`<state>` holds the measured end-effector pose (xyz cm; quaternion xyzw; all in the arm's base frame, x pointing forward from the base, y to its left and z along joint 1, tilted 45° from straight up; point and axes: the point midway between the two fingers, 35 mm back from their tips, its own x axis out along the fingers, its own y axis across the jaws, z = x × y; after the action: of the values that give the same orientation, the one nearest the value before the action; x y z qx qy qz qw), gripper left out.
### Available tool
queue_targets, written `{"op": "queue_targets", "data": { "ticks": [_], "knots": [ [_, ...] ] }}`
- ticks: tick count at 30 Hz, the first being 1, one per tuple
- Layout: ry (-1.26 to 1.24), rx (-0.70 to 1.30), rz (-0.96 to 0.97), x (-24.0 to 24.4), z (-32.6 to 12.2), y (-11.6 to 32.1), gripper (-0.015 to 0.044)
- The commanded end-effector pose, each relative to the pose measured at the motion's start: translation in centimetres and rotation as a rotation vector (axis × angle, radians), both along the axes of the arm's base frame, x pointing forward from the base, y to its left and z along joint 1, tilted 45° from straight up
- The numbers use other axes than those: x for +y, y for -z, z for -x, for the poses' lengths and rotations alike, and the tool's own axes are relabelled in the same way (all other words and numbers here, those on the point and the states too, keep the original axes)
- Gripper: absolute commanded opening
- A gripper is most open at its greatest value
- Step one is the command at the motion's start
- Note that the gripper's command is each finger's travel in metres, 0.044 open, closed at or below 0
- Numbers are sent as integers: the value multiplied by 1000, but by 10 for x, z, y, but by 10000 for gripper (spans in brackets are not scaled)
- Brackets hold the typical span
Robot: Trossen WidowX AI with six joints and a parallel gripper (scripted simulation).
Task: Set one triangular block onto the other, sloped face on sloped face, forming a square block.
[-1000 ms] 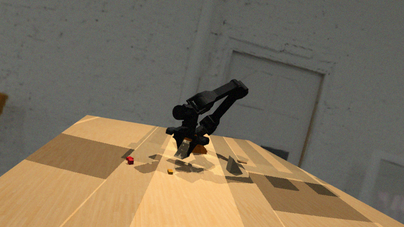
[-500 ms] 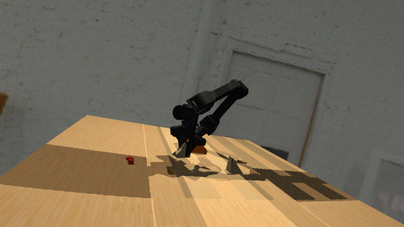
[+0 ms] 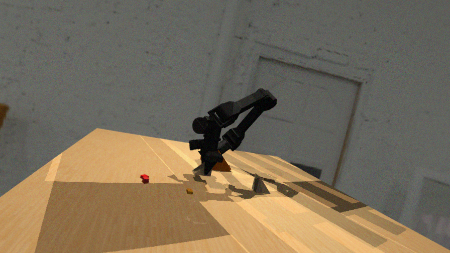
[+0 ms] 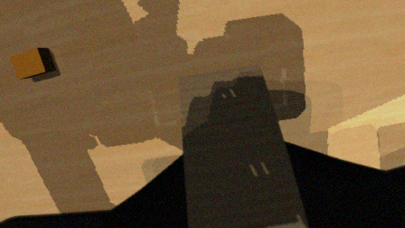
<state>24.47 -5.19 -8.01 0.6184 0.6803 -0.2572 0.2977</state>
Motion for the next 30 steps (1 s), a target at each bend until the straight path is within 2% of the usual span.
{"op": "queue_targets", "data": {
  "ticks": [1,11,30],
  "knots": [
    [53,54,7,0,0,0,0],
    [254,247,24,0,0,0,0],
    [258,251,25,0,0,0,0]
  ]
}}
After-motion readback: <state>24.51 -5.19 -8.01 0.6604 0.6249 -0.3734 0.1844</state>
